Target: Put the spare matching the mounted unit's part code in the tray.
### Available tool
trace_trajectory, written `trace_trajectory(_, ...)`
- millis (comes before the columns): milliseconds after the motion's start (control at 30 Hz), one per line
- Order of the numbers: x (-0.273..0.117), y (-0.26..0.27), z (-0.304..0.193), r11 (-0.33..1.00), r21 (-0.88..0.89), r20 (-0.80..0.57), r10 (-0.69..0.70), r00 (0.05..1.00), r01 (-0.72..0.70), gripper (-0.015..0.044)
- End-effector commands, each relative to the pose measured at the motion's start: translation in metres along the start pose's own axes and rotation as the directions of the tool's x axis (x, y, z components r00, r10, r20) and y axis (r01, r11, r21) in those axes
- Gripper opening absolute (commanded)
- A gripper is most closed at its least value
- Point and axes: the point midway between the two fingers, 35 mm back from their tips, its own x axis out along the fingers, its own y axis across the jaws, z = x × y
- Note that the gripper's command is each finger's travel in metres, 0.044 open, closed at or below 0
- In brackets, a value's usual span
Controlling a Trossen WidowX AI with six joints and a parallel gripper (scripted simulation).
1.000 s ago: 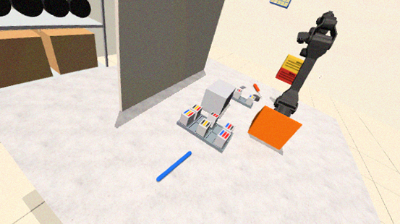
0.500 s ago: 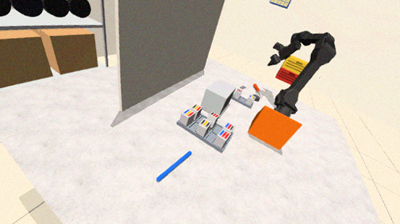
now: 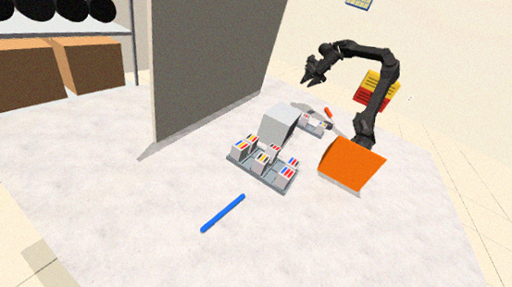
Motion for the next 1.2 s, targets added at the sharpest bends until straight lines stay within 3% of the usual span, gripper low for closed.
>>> trace_trajectory(0,0.02,0.067,0.012,0.998,-0.01,-0.096,0.064,0.993,-0.065,0.044)
trace_trajectory(167,0.032,0.154,0.015,0.994,-0.054,-0.206,0.078,0.976,-0.09,0.044)
trace_trajectory(367,0.029,0.256,-0.001,0.988,-0.151,-0.286,0.001,0.958,-0.046,0.044)
trace_trajectory(633,0.006,0.372,-0.047,0.942,-0.309,-0.233,-0.211,0.949,0.134,0.044)
trace_trajectory(1167,0.003,0.381,-0.051,0.935,-0.321,-0.216,-0.23,0.949,0.153,0.044)
